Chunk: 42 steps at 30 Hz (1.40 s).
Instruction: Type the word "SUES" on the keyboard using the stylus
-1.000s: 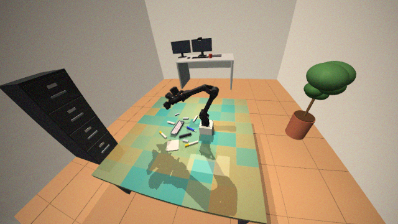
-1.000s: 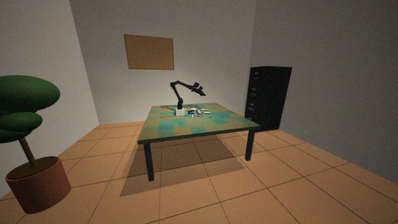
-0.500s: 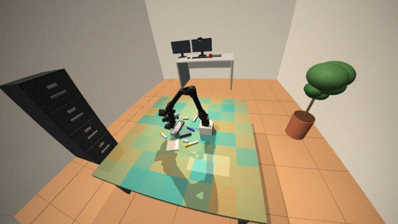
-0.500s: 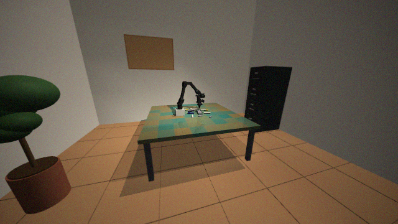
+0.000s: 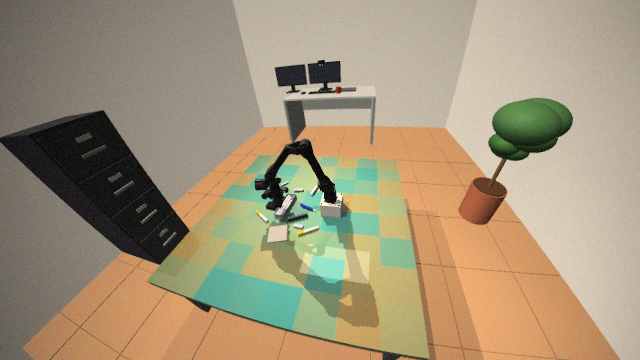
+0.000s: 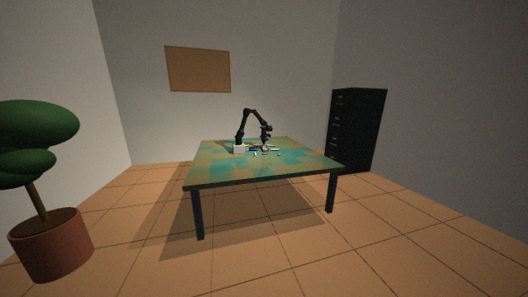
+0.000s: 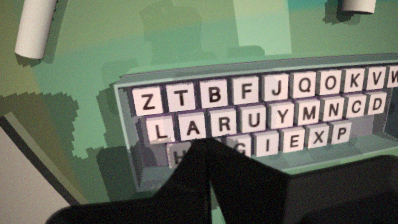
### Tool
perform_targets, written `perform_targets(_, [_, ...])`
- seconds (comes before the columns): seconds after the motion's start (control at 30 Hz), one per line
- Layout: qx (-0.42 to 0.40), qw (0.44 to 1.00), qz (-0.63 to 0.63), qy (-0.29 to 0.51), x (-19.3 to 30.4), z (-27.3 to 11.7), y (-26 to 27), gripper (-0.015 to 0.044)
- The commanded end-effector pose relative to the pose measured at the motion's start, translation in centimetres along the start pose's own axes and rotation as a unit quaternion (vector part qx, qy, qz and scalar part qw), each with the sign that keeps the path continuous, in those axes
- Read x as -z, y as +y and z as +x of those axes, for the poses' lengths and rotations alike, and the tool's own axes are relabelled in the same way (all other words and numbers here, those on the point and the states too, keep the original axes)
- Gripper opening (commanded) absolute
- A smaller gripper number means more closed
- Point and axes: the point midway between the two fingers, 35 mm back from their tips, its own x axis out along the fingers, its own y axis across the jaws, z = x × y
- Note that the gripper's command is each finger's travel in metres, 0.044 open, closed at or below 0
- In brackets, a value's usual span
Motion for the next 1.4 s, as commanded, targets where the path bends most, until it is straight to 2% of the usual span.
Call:
perform_targets(0.0, [0.005,1.0,0.005,0.003,0.0,0.1,-4.0,0.0])
perform_targets(0.1, [0.006,1.0,0.005,0.003,0.1,0.1,-5.9,0.0])
perform_targets(0.53, [0.006,1.0,0.005,0.003,0.1,0.1,-6.1,0.0])
perform_targets(0.77, [0.009,1.0,0.005,0.003,0.2,0.0,-12.4,0.0])
perform_targets(1.2, [0.009,1.0,0.005,0.003,0.3,0.0,-12.3,0.0])
perform_targets(1.37, [0.008,1.0,0.005,0.004,3.2,0.1,-9.7,0.0])
